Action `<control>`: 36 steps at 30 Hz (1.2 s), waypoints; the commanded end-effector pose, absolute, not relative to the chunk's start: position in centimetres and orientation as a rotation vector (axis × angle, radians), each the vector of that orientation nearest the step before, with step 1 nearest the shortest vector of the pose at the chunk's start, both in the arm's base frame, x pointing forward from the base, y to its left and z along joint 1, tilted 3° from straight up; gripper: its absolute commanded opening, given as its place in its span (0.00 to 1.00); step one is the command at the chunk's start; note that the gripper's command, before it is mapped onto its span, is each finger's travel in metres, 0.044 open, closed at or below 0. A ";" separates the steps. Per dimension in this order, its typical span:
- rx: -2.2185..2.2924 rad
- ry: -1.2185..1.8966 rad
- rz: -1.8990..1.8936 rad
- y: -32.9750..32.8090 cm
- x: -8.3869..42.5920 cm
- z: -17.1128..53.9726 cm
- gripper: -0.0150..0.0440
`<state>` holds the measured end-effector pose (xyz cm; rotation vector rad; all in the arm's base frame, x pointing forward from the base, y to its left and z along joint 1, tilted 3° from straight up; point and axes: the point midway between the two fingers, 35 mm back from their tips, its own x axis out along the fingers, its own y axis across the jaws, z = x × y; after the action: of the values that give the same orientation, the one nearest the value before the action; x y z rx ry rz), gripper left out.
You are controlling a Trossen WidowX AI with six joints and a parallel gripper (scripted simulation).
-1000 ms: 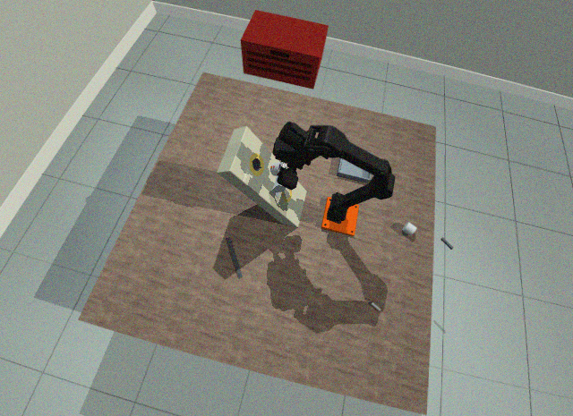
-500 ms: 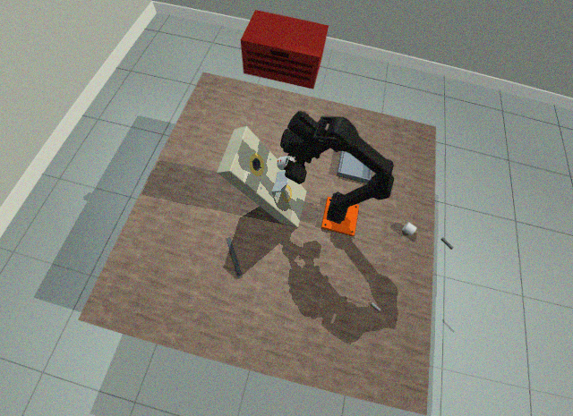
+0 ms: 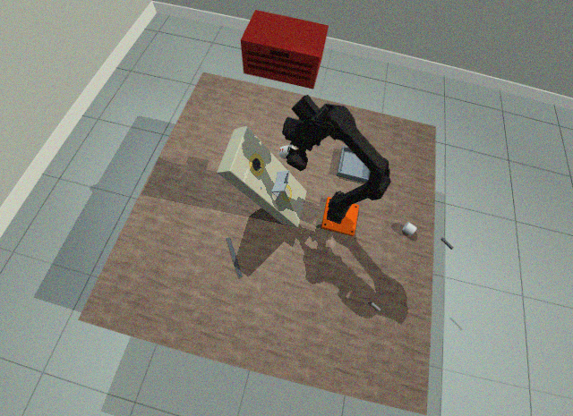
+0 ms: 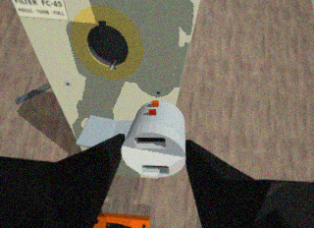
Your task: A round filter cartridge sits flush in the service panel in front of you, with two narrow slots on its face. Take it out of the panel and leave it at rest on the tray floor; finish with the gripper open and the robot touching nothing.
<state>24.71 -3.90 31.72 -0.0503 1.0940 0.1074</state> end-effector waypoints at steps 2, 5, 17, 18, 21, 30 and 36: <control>-0.053 1.083 0.111 -5.5 24.9 31.6 0.25; -0.054 1.079 0.110 -6.6 24.9 31.5 0.25; 0.118 1.094 -0.203 -11.5 23.5 30.1 0.25; 0.134 1.093 -0.232 -12.0 23.3 29.9 0.25; 0.183 1.087 -0.321 -13.6 22.6 29.5 0.25; 0.327 1.057 -0.588 -18.1 19.9 28.3 0.25; 0.422 1.024 -0.765 -20.8 17.6 27.5 0.25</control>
<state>18.69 -19.64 27.71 0.3821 1.0480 -0.6799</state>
